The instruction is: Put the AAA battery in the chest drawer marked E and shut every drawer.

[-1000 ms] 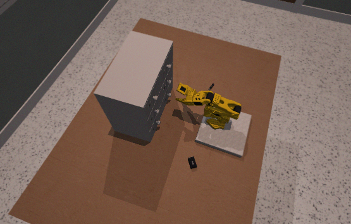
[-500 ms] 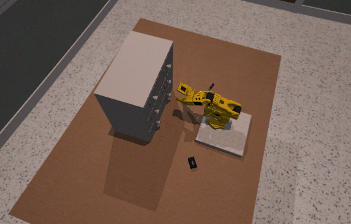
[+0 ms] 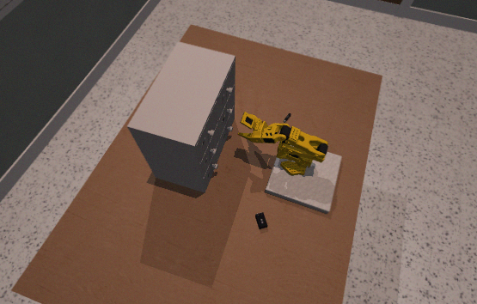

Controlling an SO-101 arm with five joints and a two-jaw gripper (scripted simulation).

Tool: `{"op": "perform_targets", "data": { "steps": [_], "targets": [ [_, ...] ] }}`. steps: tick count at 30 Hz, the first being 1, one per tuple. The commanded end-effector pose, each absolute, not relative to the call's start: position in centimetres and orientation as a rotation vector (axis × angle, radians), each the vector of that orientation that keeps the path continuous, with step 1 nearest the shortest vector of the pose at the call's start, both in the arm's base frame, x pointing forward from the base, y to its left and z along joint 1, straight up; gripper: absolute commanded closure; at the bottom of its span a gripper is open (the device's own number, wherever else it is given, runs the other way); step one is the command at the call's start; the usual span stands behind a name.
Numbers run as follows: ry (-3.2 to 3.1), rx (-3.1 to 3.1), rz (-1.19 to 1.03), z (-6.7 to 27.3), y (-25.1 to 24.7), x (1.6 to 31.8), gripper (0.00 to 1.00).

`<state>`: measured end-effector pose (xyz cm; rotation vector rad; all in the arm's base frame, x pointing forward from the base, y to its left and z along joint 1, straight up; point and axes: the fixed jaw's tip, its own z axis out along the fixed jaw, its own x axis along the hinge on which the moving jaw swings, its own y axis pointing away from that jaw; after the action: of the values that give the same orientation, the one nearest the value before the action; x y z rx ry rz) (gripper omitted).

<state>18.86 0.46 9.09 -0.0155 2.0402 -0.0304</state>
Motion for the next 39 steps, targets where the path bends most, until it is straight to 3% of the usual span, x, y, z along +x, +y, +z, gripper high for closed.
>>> {"op": "perform_targets", "data": {
  "steps": [1, 39],
  "targets": [
    [2.042, 0.004, -0.029, 8.72, 0.3, 18.93, 0.5],
    [2.051, 0.012, -0.035, 8.3, 0.13, 18.92, 0.5]
  ]
}}
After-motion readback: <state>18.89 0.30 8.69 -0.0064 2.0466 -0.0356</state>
